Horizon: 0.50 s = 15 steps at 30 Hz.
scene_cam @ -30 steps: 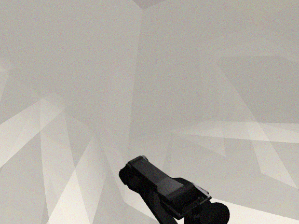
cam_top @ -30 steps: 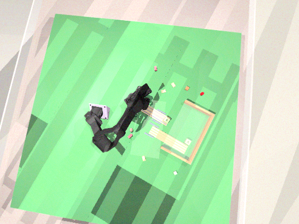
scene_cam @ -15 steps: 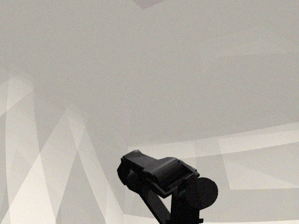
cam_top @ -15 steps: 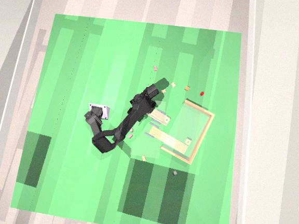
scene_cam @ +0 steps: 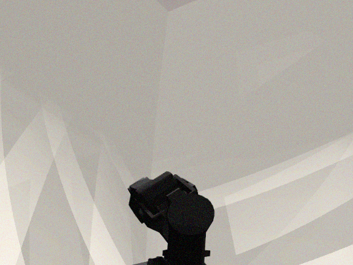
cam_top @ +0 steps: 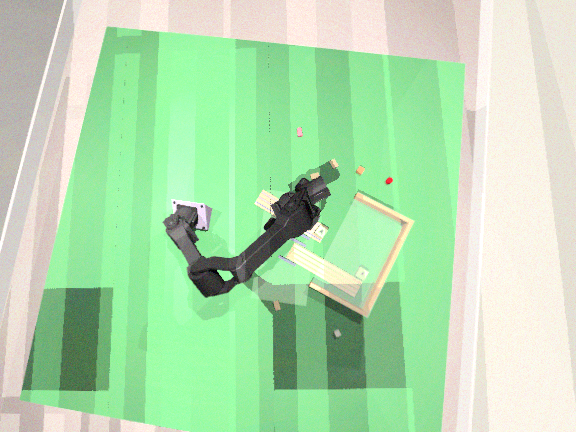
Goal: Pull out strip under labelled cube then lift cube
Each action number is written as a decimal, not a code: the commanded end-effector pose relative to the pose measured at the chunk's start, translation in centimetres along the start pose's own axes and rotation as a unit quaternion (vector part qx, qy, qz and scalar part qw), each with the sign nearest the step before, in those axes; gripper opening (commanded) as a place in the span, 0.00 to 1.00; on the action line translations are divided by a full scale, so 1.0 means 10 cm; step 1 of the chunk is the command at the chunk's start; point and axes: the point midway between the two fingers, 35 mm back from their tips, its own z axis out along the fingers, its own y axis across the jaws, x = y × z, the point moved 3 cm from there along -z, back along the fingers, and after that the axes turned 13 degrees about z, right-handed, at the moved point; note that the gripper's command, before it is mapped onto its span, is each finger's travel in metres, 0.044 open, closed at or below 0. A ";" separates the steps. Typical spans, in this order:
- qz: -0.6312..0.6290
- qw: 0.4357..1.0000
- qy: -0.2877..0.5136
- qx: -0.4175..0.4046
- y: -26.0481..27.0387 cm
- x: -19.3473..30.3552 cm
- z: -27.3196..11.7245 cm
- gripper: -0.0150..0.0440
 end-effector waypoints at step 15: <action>-0.002 1.000 -0.002 0.004 0.25 -0.72 -0.06 1.00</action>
